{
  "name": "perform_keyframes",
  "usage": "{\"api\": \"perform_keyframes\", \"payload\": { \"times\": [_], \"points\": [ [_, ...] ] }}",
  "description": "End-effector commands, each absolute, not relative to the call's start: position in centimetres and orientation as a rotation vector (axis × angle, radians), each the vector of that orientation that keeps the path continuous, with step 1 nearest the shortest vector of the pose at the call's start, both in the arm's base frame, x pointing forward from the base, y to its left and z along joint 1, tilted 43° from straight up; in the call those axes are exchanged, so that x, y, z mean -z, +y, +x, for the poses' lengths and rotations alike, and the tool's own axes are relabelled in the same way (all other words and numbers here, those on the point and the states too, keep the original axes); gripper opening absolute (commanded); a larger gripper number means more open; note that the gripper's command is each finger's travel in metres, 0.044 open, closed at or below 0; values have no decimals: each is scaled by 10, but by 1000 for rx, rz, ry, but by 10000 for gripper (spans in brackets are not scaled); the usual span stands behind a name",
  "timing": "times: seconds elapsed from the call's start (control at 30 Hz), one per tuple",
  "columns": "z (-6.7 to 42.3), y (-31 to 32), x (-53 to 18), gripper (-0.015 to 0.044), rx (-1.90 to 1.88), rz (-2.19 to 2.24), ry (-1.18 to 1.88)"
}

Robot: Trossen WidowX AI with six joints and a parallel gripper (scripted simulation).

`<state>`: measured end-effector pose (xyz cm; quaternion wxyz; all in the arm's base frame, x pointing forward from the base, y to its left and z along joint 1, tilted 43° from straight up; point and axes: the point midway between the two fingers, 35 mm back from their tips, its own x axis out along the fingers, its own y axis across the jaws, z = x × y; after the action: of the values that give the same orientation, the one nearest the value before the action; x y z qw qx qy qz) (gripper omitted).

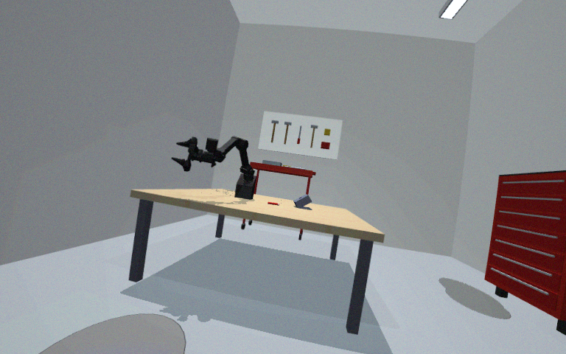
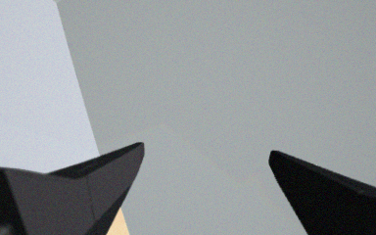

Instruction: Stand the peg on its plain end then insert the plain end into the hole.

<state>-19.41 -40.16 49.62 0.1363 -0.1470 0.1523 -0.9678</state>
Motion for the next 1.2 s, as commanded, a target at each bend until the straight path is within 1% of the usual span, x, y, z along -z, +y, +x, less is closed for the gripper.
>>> {"api": "perform_keyframes", "payload": {
  "times": [0.0,0.3,0.6,0.87,1.17],
  "points": [
    [-156,-425,-478,440,2666,-408,489],
    [-57,-457,-432,440,2353,-382,606],
    [45,-459,-381,440,2038,-377,723],
    [130,-439,-329,440,1761,-390,848],
    [211,-391,-275,440,1445,-439,965]
  ]
}}
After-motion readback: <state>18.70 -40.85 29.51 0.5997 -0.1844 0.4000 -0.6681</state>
